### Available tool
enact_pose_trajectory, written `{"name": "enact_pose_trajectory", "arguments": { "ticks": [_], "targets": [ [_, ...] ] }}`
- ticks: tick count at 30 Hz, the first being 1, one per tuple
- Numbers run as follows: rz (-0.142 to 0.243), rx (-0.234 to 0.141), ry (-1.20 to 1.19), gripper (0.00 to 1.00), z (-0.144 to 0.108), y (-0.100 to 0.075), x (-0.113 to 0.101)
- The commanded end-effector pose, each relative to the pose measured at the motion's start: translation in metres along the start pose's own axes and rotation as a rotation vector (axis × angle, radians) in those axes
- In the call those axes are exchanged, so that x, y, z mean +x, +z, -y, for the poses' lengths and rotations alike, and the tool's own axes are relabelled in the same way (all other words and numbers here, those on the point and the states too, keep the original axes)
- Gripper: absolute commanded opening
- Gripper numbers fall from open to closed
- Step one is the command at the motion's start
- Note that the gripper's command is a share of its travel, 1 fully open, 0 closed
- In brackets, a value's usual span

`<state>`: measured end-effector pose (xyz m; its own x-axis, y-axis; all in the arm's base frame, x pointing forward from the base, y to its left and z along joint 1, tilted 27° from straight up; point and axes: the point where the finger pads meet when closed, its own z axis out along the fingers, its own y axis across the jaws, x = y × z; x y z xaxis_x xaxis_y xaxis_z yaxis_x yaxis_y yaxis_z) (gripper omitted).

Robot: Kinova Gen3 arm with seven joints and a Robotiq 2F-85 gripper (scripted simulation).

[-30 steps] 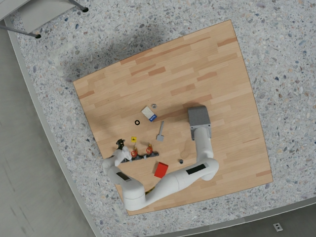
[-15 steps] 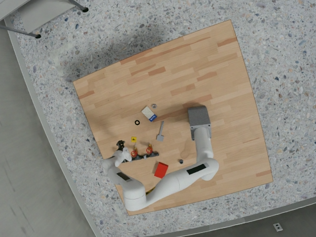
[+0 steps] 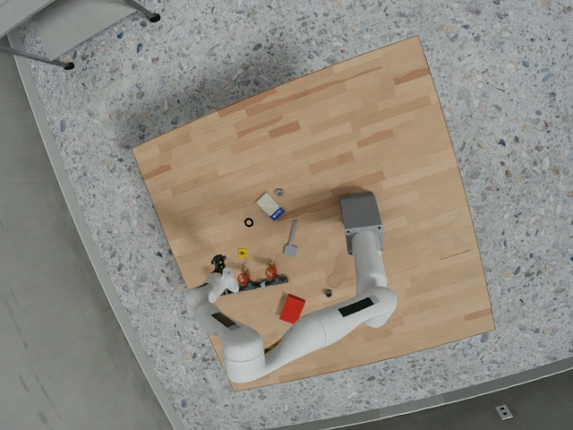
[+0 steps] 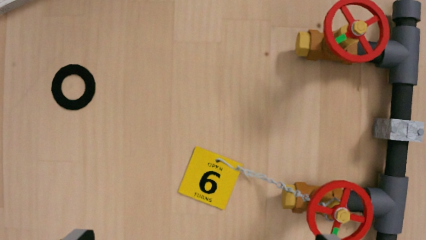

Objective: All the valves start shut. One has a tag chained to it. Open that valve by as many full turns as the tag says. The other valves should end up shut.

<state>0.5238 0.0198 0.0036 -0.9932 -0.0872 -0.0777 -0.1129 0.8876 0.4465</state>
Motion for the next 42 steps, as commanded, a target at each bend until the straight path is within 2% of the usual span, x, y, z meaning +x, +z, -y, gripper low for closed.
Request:
{"name": "enact_pose_trajectory", "arguments": {
  "ticks": [1,42],
  "targets": [
    [0.002,0.001,0.000,1.00,0.0004,-0.0010,-0.0006],
    [0.003,0.000,0.036,1.00,-0.0017,0.0004,-0.0008]
  ]
}}
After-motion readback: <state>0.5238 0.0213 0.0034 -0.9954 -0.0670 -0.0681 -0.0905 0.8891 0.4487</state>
